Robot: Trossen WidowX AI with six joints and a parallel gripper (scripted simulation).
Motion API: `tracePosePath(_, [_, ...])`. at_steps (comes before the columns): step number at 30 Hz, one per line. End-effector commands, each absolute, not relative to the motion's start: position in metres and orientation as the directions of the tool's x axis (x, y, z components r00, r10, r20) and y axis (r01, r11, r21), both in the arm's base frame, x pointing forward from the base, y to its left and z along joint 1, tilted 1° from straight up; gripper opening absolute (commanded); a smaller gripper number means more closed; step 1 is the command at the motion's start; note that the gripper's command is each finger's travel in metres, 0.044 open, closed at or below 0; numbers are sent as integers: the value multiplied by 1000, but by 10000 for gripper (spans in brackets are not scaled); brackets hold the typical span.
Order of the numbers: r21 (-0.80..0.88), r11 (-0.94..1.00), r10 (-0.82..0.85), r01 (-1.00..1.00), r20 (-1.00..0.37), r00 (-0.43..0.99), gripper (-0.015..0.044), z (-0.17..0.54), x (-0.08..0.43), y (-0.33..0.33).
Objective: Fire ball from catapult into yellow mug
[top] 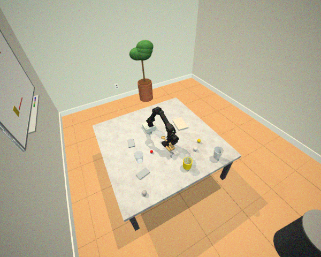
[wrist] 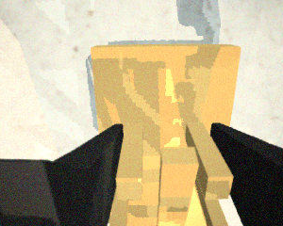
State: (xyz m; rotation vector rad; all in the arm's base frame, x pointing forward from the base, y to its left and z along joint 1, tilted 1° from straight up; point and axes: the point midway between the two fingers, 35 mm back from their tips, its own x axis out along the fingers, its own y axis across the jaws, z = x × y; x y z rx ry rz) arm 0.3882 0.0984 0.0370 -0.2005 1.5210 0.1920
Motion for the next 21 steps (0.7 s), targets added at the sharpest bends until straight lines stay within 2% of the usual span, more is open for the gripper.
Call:
tracePosePath(1, [-10, 969, 3, -246, -999, 53, 0, 34, 390, 99])
tracePosePath(12, [-10, 969, 0, -248, -999, 41, 0, 27, 388, 98])
tracePosePath(21, [-10, 969, 0, -248, -999, 41, 236, 27, 388, 98])
